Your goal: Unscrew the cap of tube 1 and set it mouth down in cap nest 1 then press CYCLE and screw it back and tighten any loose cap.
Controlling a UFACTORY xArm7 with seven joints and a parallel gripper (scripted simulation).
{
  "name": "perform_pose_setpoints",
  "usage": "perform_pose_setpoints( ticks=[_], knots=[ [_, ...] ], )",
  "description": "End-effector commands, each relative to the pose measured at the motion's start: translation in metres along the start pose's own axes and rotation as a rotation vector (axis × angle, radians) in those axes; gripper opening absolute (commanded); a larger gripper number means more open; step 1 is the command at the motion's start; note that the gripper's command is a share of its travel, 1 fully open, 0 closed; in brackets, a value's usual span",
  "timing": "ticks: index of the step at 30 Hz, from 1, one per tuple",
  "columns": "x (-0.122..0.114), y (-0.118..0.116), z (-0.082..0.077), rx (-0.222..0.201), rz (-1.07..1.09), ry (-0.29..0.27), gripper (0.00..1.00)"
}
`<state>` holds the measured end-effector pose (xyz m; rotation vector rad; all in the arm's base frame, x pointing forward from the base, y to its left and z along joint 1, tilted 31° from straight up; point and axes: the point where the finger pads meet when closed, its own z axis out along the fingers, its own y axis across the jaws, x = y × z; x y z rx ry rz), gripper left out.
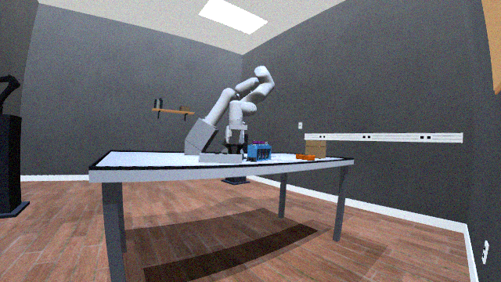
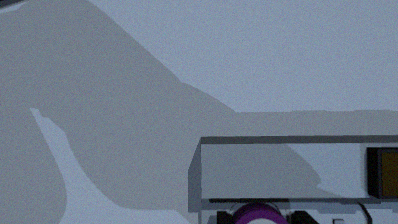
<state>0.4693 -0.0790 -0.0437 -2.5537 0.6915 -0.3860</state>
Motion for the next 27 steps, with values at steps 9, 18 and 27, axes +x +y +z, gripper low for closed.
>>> perform_pose_setpoints(
  ticks=[9, 18, 27],
  knots=[
    [0.0014, 0.0006, 0.0035, -0.001, 0.001, 0.004, 0.00],
    [0.0014, 0.0006, 0.0070, -0.001, 0.001, 0.004, 0.00],
    [0.0014, 0.0006, 0.0085, -0.001, 0.001, 0.004, 0.00]
  ],
)
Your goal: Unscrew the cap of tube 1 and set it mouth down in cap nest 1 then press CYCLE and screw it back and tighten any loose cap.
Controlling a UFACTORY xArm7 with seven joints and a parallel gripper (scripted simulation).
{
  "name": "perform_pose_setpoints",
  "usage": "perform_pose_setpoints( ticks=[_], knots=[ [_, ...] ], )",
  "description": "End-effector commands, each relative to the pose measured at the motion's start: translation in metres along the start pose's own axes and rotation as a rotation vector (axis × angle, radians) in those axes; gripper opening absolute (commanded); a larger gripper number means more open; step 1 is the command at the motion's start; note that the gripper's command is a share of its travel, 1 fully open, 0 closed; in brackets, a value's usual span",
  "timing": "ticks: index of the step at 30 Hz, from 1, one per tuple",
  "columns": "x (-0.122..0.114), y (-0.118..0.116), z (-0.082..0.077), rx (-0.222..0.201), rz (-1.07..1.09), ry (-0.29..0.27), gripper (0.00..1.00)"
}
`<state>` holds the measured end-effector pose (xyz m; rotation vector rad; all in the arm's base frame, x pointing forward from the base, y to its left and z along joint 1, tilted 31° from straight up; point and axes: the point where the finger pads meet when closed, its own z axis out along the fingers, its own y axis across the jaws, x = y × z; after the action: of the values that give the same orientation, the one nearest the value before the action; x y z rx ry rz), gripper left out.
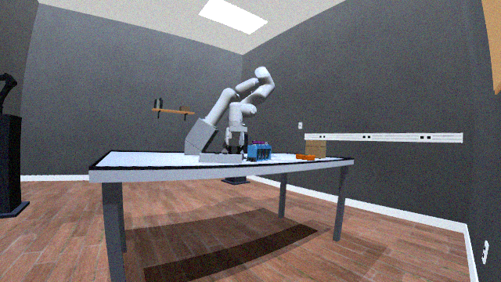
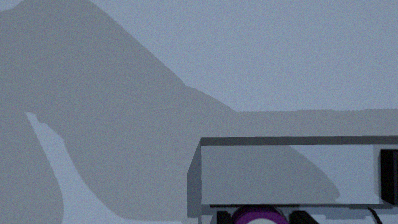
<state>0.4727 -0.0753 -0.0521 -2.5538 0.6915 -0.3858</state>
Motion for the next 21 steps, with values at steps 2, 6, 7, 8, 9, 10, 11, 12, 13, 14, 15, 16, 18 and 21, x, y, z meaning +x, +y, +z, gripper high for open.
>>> perform_pose_setpoints(
  ticks=[2, 6, 7, 8, 9, 10, 11, 12, 13, 14, 15, 16, 18, 21],
  knots=[
    [0.002, 0.001, -0.001, -0.001, 0.001, 0.004, 0.46],
    [0.002, 0.001, -0.001, -0.001, 0.001, 0.004, 0.46],
    [0.002, 0.001, -0.001, -0.001, 0.001, 0.004, 0.46],
    [0.002, 0.001, -0.001, -0.001, 0.001, 0.004, 0.46],
    [0.002, 0.001, -0.001, -0.001, 0.001, 0.004, 0.46],
    [0.002, 0.001, -0.001, -0.001, 0.001, 0.004, 0.46],
    [0.002, 0.001, -0.001, -0.001, 0.001, 0.004, 0.46],
    [0.002, 0.001, -0.001, -0.001, 0.001, 0.004, 0.46],
    [0.002, 0.001, -0.001, -0.001, 0.001, 0.004, 0.46],
    [0.002, 0.001, -0.001, -0.001, 0.001, 0.004, 0.46],
    [0.002, 0.001, -0.006, -0.001, 0.001, 0.004, 0.46],
    [0.002, 0.001, -0.011, -0.001, 0.001, 0.004, 0.46],
    [0.002, 0.001, -0.011, -0.001, 0.001, 0.004, 0.46],
    [0.002, 0.001, -0.026, 0.000, 0.001, 0.004, 0.46]
  ],
)
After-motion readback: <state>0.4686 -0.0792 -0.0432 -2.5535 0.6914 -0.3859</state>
